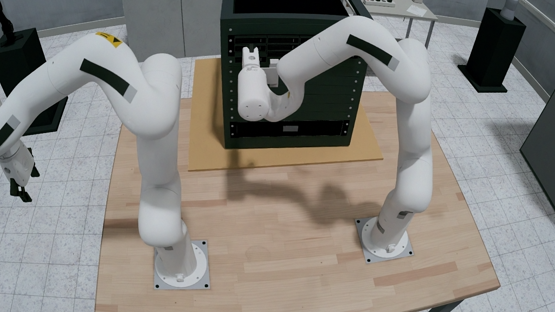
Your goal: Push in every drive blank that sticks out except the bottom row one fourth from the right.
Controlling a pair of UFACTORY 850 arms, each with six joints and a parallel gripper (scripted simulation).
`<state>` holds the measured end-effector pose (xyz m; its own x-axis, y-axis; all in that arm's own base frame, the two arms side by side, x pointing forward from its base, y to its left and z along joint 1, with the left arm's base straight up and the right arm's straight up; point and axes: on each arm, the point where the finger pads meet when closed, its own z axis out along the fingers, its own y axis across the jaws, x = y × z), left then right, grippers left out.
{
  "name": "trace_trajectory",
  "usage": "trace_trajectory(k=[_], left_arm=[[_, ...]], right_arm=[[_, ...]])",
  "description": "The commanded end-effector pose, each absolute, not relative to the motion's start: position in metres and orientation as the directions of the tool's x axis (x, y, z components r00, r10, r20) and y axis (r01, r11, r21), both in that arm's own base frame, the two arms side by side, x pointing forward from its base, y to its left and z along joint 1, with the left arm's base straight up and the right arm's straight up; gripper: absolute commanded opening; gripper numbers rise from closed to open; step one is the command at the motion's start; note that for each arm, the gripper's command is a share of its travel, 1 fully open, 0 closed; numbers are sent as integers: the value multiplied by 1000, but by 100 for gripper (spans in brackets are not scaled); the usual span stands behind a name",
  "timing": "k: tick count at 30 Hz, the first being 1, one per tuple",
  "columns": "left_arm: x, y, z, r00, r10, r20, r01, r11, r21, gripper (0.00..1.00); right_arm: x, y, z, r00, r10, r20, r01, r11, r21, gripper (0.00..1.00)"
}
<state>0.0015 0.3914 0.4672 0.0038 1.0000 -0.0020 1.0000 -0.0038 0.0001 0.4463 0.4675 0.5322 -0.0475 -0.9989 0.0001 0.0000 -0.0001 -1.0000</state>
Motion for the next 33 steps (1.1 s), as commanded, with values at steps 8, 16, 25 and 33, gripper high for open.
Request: trace_trajectory(k=[8, 16, 25, 33], left_arm=[[1, 392, 468, 4, 1000, 0, 1000, -4, 0, 100], [1, 392, 468, 4, 1000, 0, 1000, -4, 0, 100], [1, 392, 468, 4, 1000, 0, 1000, -4, 0, 100], [1, 392, 468, 4, 1000, 0, 1000, -4, 0, 100]], right_arm=[[448, 468, 533, -47, -999, -2, 1, 2, -1000, 0], [450, 467, 533, -47, -999, -2, 1, 2, -1000, 0], [451, 467, 533, -47, -999, -2, 1, 2, -1000, 0], [452, 467, 533, -47, -999, -2, 1, 2, -1000, 0]])
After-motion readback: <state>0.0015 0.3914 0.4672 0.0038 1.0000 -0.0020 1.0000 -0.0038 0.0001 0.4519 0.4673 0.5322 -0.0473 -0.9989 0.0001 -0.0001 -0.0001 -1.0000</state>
